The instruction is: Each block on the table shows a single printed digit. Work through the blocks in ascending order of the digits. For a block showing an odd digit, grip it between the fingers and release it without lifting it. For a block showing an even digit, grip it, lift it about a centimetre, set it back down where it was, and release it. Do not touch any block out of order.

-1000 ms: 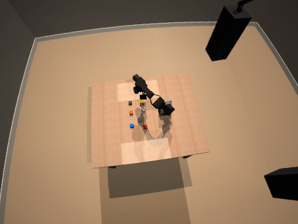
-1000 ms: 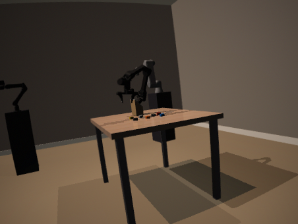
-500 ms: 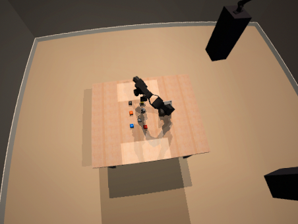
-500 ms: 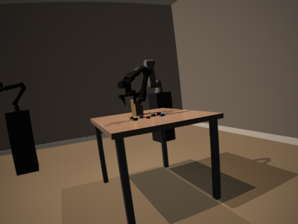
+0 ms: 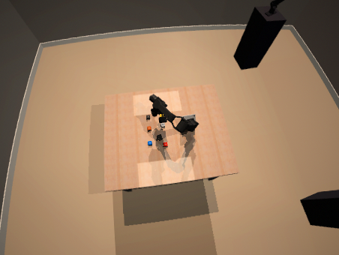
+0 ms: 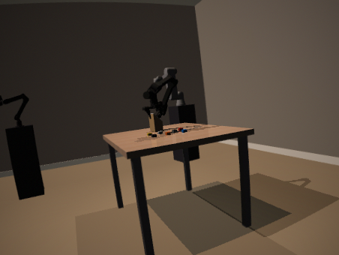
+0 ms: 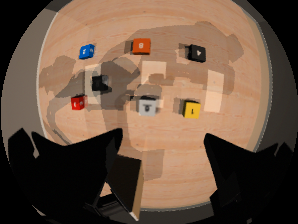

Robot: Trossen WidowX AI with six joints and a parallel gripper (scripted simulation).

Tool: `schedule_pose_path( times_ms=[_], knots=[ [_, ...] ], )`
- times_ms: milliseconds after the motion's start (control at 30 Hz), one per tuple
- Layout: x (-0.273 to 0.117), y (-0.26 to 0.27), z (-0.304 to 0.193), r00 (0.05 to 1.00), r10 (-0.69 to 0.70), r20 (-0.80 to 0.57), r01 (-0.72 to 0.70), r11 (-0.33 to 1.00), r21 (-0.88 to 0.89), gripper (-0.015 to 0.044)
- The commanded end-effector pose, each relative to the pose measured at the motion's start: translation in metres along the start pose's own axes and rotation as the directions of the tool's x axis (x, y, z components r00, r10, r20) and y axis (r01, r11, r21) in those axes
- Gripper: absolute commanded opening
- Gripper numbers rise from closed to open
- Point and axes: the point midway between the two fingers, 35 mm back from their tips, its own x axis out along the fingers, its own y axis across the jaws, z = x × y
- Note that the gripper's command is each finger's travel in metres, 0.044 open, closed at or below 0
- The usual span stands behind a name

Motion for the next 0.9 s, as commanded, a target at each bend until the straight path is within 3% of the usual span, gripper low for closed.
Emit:
schedule_pose_path(
  times_ms=[0, 733, 867],
  knots=[
    [0.003, 0.031, 0.002, 1.0, 0.007, -0.005, -0.007, 1.0, 0.001, 0.04],
    [0.003, 0.031, 0.002, 1.0, 0.007, -0.005, -0.007, 1.0, 0.001, 0.04],
    [0.001, 0.069, 0.027, 1.0, 0.0, -0.003, 0.0, 1.0, 0.003, 0.04]
  ],
)
